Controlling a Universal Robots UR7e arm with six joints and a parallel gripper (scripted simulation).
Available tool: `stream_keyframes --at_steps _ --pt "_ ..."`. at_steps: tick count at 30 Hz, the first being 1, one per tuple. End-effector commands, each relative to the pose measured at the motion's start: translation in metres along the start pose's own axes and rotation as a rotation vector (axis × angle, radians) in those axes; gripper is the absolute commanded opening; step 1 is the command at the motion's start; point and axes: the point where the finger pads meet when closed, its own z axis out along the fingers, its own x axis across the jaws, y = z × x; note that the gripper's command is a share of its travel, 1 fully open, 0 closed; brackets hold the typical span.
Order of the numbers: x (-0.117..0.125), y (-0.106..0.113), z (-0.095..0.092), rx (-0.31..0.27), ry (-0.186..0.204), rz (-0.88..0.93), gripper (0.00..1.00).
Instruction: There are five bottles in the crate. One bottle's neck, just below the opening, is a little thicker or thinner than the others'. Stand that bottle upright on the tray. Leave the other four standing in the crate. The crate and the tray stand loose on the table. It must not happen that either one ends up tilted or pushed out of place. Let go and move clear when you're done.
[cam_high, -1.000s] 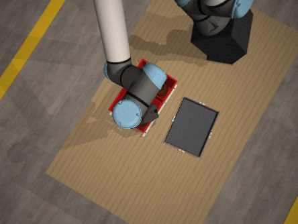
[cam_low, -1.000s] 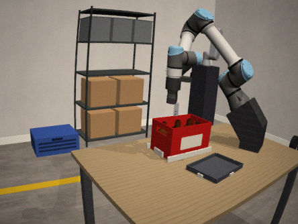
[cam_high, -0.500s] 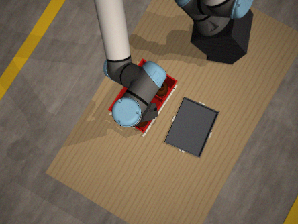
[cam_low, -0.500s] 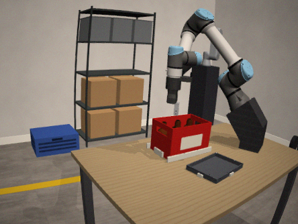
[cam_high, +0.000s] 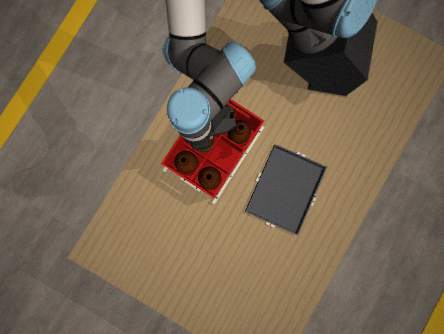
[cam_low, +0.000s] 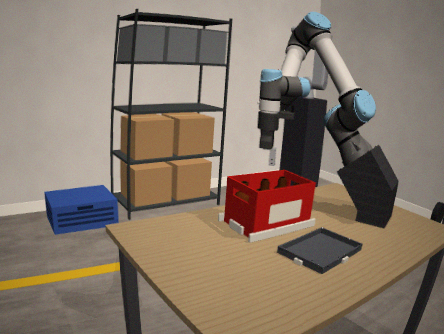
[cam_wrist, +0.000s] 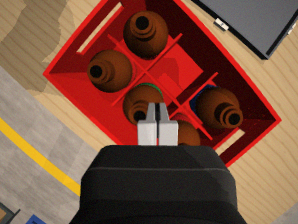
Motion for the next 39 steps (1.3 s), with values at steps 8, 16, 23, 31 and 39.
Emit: stream_keyframes --at_steps 8,16,23,31,39 --pt "-0.071 -0.035 0.000 -0.007 0.008 -0.002 0.00" --pt "-0.080 -0.041 0.001 -0.009 0.007 -0.002 0.00" --pt "-0.080 -0.041 0.001 -0.009 0.007 -0.002 1.00" --pt "-0.080 -0.041 0.001 -0.009 0.007 -0.002 1.00" --pt "-0.080 -0.041 0.001 -0.009 0.007 -0.002 1.00"
